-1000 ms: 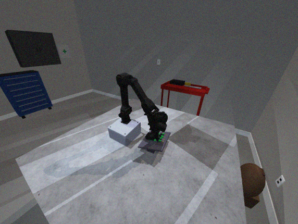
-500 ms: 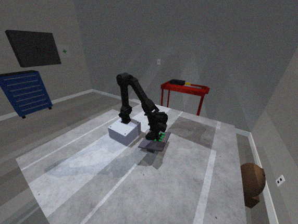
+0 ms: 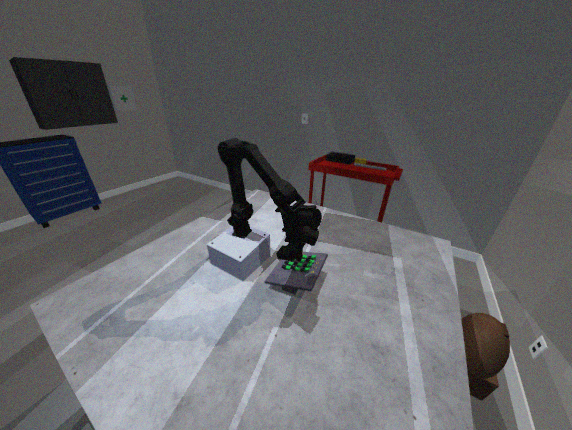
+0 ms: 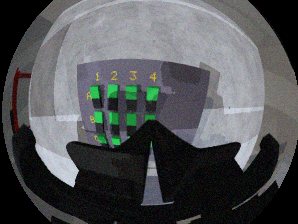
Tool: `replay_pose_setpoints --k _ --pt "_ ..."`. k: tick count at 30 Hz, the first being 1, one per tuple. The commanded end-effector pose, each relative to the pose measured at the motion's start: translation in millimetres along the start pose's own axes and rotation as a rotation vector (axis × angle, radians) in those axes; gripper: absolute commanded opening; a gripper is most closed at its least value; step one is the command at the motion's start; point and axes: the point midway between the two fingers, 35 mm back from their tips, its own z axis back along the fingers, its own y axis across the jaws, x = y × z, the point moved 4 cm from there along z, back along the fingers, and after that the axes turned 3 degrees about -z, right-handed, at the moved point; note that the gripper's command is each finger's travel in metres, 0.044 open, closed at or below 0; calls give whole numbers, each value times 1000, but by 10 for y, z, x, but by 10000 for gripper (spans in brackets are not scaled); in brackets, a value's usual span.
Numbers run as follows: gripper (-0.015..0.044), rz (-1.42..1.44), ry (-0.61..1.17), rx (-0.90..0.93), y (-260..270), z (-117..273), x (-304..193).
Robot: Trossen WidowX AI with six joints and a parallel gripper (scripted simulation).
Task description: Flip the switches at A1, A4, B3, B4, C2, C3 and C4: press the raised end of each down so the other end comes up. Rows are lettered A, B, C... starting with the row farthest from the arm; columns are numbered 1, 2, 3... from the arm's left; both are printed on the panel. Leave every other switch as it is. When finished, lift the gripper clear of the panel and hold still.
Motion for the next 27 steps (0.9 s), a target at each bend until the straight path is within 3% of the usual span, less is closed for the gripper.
replay_pose_setpoints --k 1,13,18,27 --pt "0 -4 -14 -4 -2 281 32" --pt "0 -4 -11 -2 240 272 -383" --pt "0 -4 -35 -1 238 -62 -397" --pt "0 -4 -37 -1 238 -172 -402"
